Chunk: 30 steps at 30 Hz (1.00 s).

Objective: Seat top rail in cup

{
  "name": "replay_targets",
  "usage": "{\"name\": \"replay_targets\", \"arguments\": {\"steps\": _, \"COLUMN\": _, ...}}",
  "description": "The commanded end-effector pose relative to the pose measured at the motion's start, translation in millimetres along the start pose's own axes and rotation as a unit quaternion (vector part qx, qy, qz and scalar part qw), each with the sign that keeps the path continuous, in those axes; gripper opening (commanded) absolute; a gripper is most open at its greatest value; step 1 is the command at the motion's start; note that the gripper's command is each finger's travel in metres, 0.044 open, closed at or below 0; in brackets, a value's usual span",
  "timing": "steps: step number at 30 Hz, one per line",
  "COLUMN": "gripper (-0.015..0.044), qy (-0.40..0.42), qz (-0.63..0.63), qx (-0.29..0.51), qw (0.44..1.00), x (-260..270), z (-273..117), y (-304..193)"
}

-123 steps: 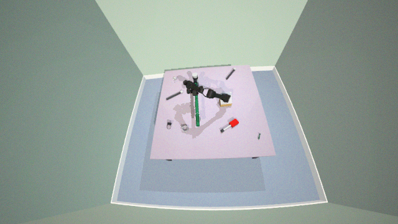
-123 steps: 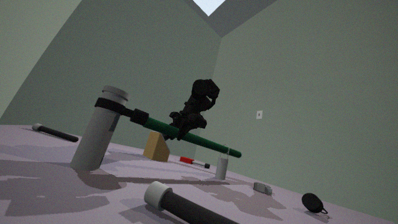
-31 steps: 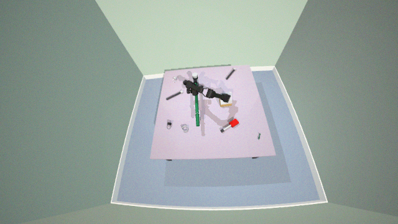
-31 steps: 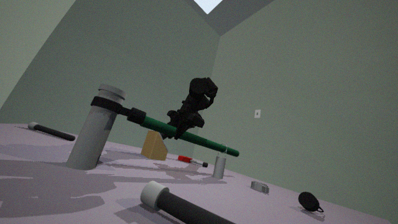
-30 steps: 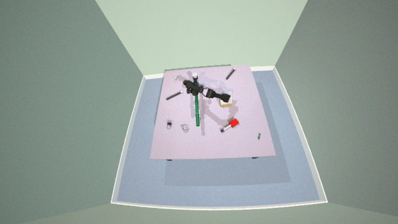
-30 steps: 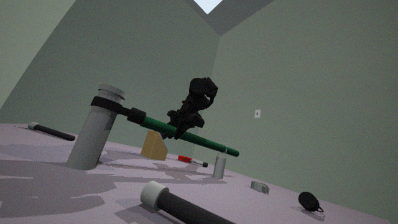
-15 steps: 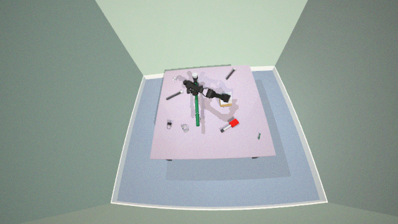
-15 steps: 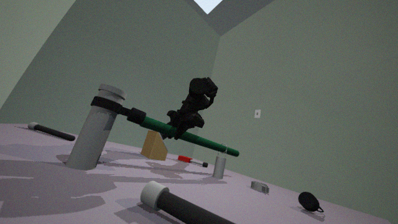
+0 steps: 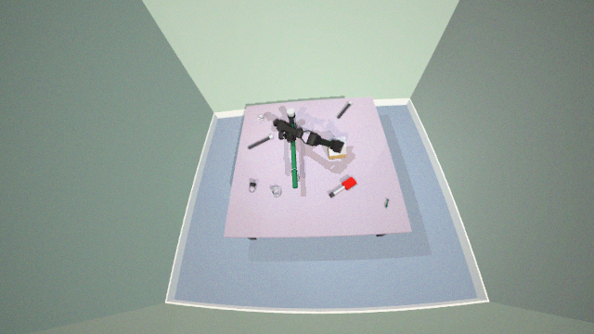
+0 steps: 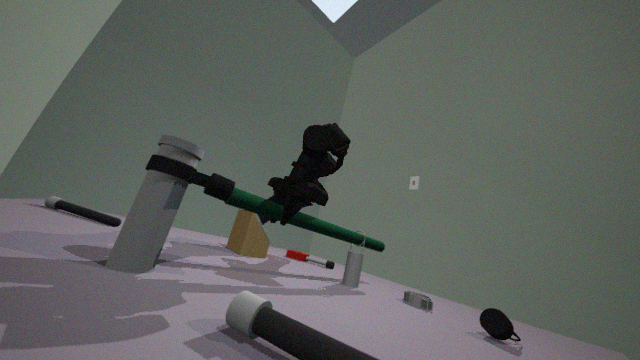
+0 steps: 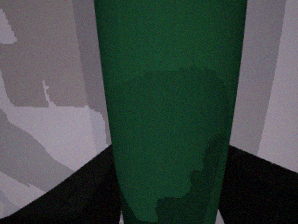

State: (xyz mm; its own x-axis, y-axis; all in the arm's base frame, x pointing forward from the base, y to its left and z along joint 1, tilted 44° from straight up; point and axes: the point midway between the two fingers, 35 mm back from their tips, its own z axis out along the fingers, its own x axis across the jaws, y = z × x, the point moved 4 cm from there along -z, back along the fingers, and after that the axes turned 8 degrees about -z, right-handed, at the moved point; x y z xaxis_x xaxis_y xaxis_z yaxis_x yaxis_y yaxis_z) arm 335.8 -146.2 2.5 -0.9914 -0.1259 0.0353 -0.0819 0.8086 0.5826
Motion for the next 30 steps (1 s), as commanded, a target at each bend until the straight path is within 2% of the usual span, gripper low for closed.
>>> {"name": "replay_targets", "arguments": {"steps": 1, "gripper": 0.0, "qy": -0.005, "qz": 0.001, "qx": 0.012, "qw": 1.0, "x": 2.6, "z": -8.3, "y": -11.1}}
{"name": "replay_targets", "arguments": {"steps": 30, "gripper": 0.0, "qy": -0.005, "qz": 0.001, "qx": 0.013, "qw": 1.0, "x": -2.8, "z": -17.7, "y": -14.9}}
